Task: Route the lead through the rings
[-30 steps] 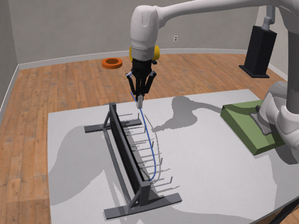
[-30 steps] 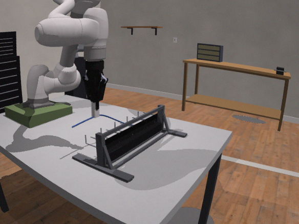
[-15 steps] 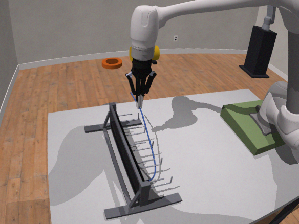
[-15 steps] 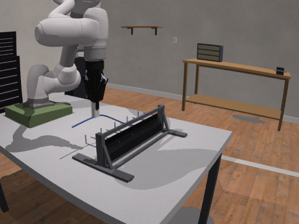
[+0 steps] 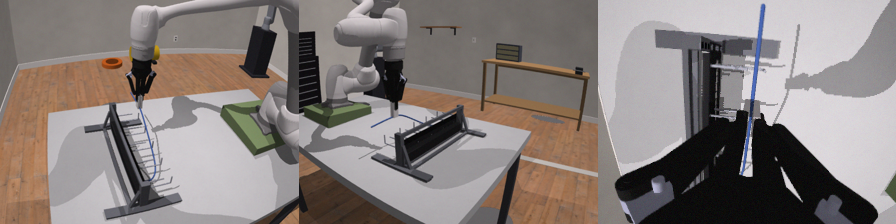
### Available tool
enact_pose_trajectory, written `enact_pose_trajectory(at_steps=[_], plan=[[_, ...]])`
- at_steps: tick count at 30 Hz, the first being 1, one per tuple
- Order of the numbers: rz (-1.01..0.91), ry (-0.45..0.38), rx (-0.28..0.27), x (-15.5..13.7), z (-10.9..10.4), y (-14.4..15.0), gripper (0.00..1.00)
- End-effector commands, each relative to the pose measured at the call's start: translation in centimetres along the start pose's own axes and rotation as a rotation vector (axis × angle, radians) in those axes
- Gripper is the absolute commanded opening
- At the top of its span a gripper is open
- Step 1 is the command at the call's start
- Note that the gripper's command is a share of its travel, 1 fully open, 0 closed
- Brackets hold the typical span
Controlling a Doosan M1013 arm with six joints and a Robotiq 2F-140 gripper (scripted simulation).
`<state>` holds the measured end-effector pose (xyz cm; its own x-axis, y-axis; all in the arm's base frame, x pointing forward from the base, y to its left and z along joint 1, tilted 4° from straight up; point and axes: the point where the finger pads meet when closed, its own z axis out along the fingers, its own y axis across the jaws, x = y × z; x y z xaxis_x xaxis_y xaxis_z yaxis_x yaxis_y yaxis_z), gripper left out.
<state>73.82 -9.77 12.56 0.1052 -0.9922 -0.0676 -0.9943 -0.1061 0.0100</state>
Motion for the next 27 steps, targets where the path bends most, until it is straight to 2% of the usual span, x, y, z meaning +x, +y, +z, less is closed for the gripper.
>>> enact_pose_trajectory(at_steps=[1, 27], plan=[[0.000, 0.000, 0.001, 0.03, -0.04, -0.01, 0.00], [0.000, 0.000, 0.001, 0.03, 0.54, -0.01, 0.00]])
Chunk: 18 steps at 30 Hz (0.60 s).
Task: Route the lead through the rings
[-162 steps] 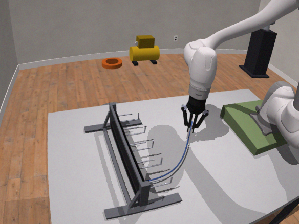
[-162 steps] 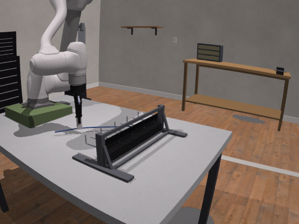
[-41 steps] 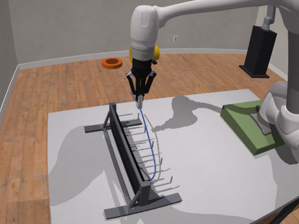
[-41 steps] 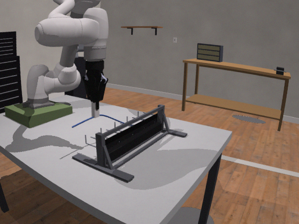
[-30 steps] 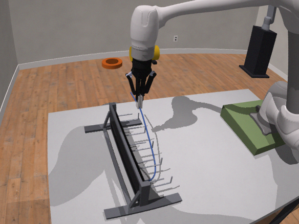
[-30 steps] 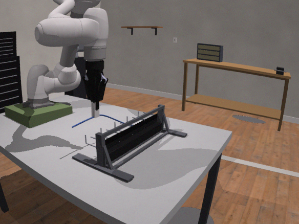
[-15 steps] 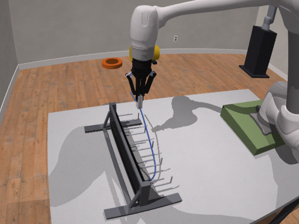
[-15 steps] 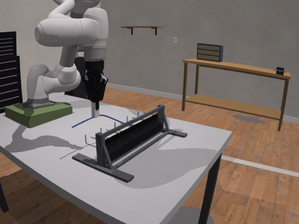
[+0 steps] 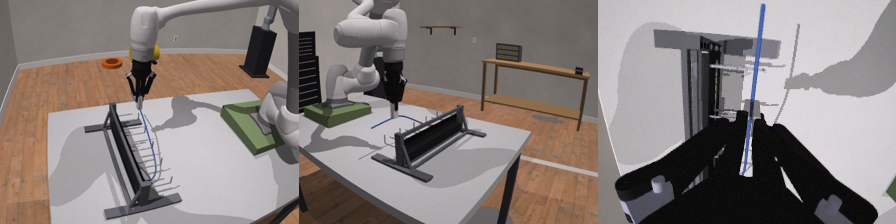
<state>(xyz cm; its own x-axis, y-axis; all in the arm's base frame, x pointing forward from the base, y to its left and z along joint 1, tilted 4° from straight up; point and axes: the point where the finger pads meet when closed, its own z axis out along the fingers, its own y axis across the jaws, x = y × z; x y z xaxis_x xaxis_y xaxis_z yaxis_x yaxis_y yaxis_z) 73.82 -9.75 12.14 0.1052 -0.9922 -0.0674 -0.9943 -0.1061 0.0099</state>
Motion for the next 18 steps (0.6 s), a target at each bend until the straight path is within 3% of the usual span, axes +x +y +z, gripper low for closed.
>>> enact_pose_trajectory(at_steps=[1, 18], plan=[[0.000, 0.000, 0.000, 0.0, 0.2, 0.0, 0.00], [0.000, 0.000, 0.000, 0.0, 2.3, 0.0, 0.00]])
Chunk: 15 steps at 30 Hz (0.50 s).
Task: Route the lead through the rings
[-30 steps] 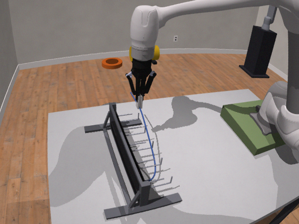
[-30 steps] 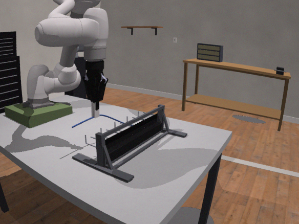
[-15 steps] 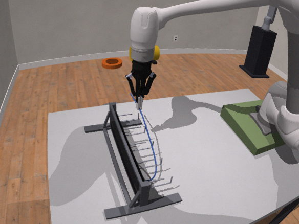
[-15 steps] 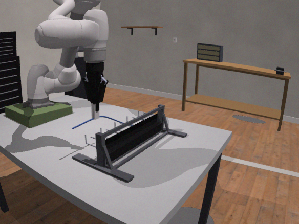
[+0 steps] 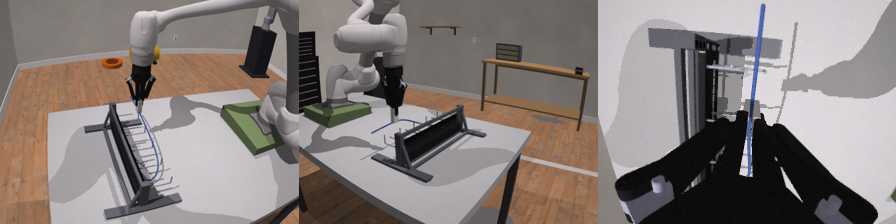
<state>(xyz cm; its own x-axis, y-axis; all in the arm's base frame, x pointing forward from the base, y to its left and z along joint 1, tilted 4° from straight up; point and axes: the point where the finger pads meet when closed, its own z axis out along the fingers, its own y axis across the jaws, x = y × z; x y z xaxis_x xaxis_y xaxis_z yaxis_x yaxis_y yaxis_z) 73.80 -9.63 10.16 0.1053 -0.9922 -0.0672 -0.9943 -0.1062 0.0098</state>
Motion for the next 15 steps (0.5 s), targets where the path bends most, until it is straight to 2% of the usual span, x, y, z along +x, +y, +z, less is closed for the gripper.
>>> enact_pose_trajectory(at_steps=[1, 15], plan=[[0.000, 0.000, 0.000, 0.0, 0.5, 0.0, 0.00], [0.000, 0.000, 0.000, 0.0, 3.0, 0.0, 0.00]])
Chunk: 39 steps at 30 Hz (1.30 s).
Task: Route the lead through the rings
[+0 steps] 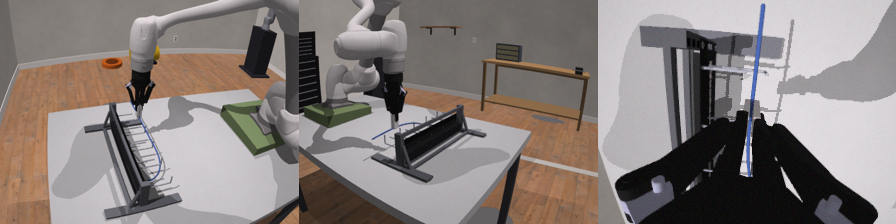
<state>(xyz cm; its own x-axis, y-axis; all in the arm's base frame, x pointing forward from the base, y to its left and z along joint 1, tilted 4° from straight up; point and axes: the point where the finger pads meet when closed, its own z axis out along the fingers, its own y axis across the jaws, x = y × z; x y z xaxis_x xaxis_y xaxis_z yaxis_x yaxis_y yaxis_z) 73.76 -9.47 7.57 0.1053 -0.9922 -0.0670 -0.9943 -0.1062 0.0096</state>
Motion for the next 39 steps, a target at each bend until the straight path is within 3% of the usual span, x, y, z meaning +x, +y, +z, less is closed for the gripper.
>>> enact_pose_trajectory(at_steps=[1, 23, 39], plan=[[0.000, 0.000, 0.000, 0.0, 0.6, 0.0, 0.00], [0.000, 0.000, 0.000, 0.0, 3.9, 0.0, 0.00], [0.000, 0.000, 0.000, 0.0, 4.7, 0.0, 0.00]])
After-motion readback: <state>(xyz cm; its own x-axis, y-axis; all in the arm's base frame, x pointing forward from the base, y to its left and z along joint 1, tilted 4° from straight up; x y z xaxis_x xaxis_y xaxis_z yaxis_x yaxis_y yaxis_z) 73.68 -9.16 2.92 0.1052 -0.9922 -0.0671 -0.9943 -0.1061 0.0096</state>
